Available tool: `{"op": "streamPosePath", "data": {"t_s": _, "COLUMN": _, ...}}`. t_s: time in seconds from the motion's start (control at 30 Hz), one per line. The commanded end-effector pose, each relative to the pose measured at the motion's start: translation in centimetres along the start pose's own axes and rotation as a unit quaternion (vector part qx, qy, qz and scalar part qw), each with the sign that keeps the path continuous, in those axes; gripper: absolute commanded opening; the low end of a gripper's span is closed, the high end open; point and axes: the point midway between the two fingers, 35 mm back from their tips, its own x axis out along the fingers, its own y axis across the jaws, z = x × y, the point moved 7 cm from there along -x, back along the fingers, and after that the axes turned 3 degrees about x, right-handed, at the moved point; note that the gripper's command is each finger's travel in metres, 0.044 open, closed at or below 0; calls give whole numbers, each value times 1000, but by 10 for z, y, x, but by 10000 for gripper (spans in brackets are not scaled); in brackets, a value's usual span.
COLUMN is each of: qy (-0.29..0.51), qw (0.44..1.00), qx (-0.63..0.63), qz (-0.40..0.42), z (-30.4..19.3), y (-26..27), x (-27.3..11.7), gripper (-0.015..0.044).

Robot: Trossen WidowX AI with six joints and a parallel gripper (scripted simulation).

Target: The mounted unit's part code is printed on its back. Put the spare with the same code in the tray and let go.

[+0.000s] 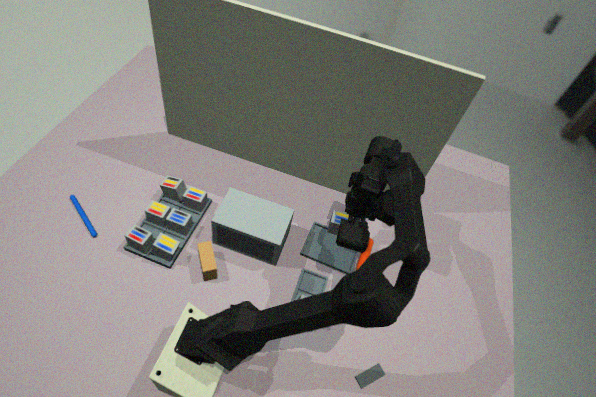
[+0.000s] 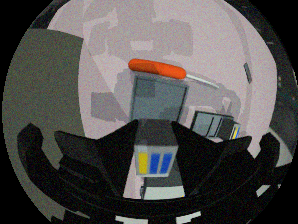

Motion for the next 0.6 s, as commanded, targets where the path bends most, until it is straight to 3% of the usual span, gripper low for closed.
{"op": "streamPosePath", "data": {"t_s": 0.0, "qy": 2, "qw": 1000, "qx": -1, "qz": 1, "z": 0, "y": 0, "x": 3, "gripper": 0}}
{"op": "streamPosePath", "data": {"t_s": 0.57, "qy": 2, "qw": 1000, "qx": 0, "qz": 0, "z": 0, "y": 0, "x": 16, "gripper": 0}}
